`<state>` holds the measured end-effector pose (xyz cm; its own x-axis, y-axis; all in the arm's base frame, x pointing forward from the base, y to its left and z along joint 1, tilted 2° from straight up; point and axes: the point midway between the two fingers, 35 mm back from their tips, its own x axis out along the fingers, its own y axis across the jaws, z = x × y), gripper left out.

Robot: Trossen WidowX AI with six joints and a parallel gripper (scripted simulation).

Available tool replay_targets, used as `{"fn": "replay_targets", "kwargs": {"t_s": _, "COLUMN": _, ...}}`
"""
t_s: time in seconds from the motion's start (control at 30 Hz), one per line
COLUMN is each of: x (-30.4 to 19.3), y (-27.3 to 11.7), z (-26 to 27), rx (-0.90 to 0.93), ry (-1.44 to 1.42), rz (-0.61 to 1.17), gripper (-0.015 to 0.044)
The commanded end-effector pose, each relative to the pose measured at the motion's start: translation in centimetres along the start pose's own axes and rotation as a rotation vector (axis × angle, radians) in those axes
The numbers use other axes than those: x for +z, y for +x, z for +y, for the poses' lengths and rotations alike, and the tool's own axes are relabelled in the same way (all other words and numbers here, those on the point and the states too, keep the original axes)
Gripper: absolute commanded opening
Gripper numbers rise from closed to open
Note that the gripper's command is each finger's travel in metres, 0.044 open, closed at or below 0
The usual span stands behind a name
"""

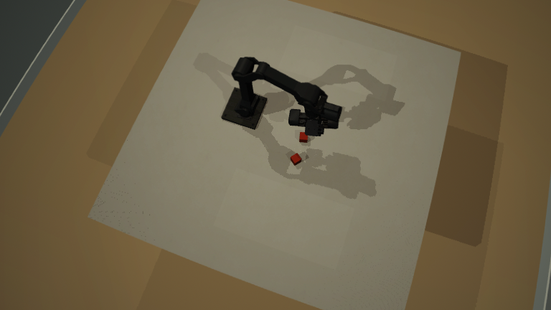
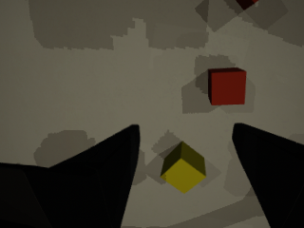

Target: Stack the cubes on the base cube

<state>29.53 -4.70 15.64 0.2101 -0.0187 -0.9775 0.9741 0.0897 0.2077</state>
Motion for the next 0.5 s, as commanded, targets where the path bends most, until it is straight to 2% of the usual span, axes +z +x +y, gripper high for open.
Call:
{"fn": "replay_targets", "kwargs": {"t_s": 0.0, "x": 0.7, "y": -1.3, "z": -3.1, "rx": -0.135, "ry": -0.066, "rz": 0.018, "gripper": 0.0265}}
{"fn": "replay_targets", "kwargs": {"t_s": 0.23, "x": 0.7, "y": -0.8, "z": -3.3, "rx": -0.142, "ry": -0.07, "rz": 0.019, "gripper": 0.0265}}
{"fn": "replay_targets", "kwargs": {"t_s": 0.47, "x": 0.6, "y": 4.3, "z": -4.1, "rx": -0.142, "ry": -0.07, "rz": 0.019, "gripper": 0.0265}}
